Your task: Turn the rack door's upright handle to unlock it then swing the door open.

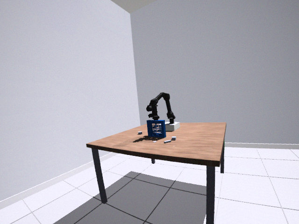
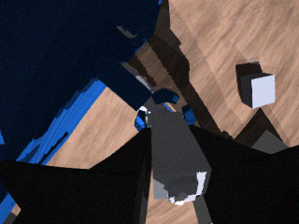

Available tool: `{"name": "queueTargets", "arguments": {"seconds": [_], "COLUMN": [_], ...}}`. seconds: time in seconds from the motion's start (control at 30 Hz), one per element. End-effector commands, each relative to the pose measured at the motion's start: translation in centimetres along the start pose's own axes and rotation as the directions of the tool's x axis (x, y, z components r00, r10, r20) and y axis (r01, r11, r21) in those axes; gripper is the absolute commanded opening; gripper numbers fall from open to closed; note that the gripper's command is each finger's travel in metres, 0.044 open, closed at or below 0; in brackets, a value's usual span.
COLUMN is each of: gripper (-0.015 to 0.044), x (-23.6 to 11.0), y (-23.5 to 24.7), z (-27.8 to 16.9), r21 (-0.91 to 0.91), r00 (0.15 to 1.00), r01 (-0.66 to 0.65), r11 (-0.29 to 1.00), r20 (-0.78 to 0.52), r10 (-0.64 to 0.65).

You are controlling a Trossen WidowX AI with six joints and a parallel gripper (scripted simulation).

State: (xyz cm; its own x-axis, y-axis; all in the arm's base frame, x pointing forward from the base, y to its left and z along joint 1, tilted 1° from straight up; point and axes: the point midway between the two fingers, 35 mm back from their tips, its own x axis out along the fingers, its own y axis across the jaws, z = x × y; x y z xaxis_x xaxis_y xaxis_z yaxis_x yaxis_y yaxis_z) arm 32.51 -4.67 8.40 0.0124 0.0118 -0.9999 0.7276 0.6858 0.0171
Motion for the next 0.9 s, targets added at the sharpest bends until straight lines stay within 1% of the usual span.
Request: {"name": "queueTargets", "arguments": {"seconds": [0.0, 0.13, 0.27, 0.4, 0.53, 0.63, 0.67, 0.87], "gripper": [0.0009, 0.0009, 0.0009, 0.0009, 0.0009, 0.0009, 0.0009, 0.0009], "x": [0.10, 0.09, 0.09, 0.10, 0.10, 0.10, 0.10, 0.10], "y": [0.01, 0.01, 0.01, 0.01, 0.01, 0.00, 0.00, 0.00], "z": [-0.04, -0.04, -0.04, -0.04, -0.04, -0.04, -0.04, -0.04], "r21": [0.182, 0.371, 0.545, 0.699, 0.826, 0.896, 0.906, 0.910], "r00": [1.000, 1.000, 1.000, 1.000, 1.000, 1.000, 1.000, 1.000], "r01": [0.000, 0.001, 0.001, 0.002, 0.002, 0.002, 0.002, 0.002], "r11": [0.983, 0.929, 0.838, 0.715, 0.564, 0.444, 0.422, 0.415], "r20": [-0.002, -0.002, -0.002, -0.002, -0.002, -0.003, -0.003, -0.003], "r10": [0.000, 0.000, 0.000, 0.000, 0.000, 0.000, 0.000, 0.000]}}
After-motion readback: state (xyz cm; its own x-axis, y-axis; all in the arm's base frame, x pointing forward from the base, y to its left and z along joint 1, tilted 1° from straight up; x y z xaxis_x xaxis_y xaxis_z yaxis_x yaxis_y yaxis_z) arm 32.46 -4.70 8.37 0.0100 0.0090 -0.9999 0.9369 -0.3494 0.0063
